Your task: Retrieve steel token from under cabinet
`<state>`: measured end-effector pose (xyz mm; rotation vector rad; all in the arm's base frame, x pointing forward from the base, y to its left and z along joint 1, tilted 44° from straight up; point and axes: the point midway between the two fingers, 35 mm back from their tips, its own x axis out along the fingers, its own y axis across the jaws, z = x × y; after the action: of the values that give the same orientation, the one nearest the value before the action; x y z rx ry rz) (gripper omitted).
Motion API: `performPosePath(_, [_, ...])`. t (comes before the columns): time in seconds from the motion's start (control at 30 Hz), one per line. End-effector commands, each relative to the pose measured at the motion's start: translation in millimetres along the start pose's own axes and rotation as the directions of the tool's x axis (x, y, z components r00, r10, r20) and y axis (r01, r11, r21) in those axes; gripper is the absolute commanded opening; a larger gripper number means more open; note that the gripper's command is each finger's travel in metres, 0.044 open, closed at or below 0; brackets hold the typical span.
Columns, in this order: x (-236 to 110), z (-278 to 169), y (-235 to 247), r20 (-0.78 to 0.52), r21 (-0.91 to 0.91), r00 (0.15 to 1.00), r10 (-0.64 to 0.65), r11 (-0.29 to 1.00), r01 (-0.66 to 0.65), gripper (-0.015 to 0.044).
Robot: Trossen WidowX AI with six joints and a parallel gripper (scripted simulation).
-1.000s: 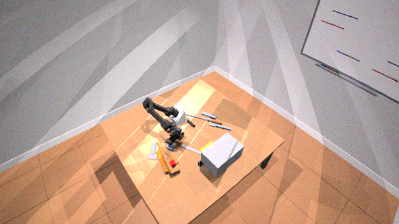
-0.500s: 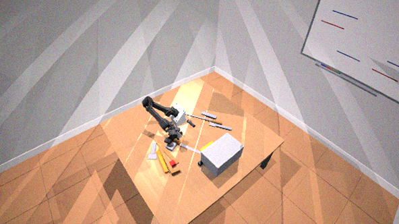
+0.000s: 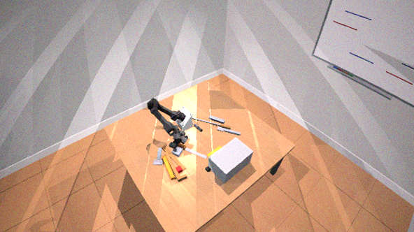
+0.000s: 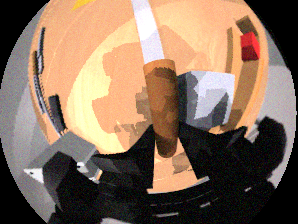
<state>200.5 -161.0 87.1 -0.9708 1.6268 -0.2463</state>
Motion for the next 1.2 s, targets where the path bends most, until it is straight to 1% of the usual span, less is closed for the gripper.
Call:
performPosePath(0.0, [-1,-5,0,0.000,0.001,1.000,-0.006,1.000,0.006,0.0000])
performPosePath(0.57, [-1,-23,-1,0.000,-0.007,1.000,-0.007,1.000,0.007,0.0000])
performPosePath(0.8, [0,-20,-1,-0.001,-0.010,1.000,0.000,1.000,0.000,0.0184])
performPosePath(0.83, [0,-20,-1,-0.001,-0.010,1.000,0.000,1.000,0.000,0.0200])
performPosePath(0.93, [0,-20,0,-0.002,-0.014,1.000,0.004,1.000,-0.005,0.0200])
performPosePath(1.03, [0,-20,1,0.000,-0.015,1.000,-0.006,1.000,0.006,0.0270])
performPosePath(1.17, [1,-19,2,0.000,-0.017,1.000,-0.007,1.000,0.007,0.0270])
